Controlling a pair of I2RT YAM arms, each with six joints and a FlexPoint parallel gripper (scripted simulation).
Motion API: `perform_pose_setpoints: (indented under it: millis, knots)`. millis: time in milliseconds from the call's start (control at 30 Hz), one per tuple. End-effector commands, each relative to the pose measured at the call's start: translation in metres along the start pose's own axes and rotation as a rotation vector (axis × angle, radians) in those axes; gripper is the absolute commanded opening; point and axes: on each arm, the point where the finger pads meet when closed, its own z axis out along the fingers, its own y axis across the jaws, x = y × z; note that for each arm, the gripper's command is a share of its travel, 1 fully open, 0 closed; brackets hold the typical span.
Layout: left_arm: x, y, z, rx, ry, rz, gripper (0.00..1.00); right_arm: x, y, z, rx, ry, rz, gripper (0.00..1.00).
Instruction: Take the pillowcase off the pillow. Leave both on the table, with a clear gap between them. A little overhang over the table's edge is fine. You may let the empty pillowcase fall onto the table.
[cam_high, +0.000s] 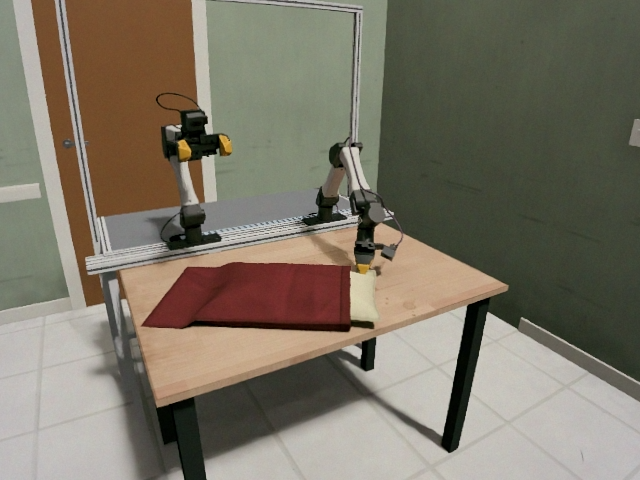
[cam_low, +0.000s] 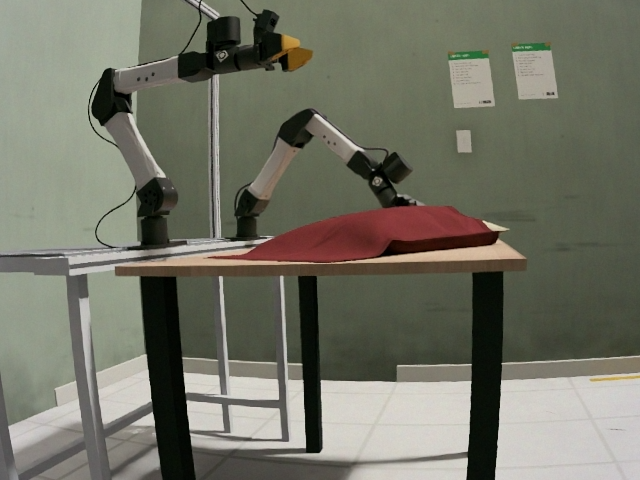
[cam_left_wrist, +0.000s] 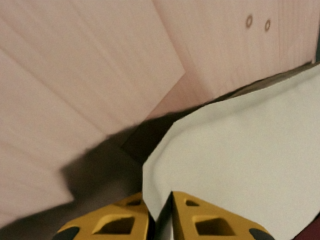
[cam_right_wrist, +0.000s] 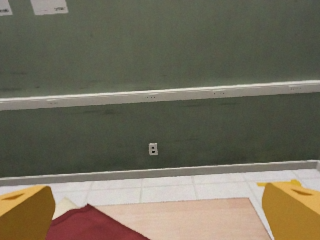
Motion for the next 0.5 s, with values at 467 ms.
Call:
perform_pose_setpoints:
  millis: [467]
  knots:
    - [0.0043, 0.0087, 0.0109, -0.027, 0.014, -0.009, 0.06, -0.0077, 0.0002, -0.0034, -0.006, -0.008, -0.007, 1.0]
